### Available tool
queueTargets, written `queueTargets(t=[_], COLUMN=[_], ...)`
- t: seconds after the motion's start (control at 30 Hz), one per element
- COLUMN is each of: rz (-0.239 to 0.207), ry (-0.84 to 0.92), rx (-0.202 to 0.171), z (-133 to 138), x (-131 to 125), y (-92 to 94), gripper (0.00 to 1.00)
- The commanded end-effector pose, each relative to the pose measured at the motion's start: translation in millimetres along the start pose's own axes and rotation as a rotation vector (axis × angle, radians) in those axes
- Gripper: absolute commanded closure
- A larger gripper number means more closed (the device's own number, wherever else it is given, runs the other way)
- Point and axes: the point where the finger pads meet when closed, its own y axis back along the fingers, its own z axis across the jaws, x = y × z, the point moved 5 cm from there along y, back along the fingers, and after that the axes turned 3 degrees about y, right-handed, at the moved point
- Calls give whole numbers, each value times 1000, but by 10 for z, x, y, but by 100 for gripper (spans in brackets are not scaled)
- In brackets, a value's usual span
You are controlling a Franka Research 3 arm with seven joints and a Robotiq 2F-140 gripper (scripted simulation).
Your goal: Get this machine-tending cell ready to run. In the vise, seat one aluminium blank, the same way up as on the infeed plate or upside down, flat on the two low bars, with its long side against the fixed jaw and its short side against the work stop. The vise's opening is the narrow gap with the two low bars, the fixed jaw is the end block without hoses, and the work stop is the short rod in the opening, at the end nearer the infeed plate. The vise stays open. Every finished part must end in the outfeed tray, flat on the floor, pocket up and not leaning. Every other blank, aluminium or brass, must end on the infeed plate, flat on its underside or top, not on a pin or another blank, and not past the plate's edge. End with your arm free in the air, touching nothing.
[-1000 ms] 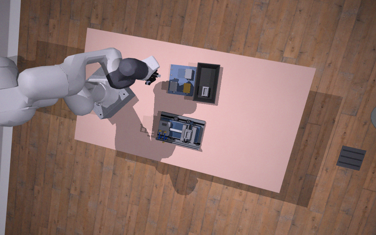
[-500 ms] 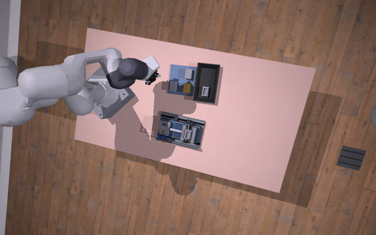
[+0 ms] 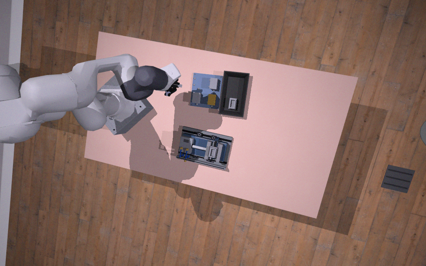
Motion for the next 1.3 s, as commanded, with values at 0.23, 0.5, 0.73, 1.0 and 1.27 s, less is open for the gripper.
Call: queueTargets(t=[0.23,0.5,0.73,1.0,1.27], rz=[-1,-1,-1,-1,-1], ry=[3,3,3,3,3], rx=[1,1,0,0,0], z=[2,2,2,2,2], x=[-6,-6,-6,-6,-6], y=[29,123,299,468,637], gripper=[100,100,100,100,100])
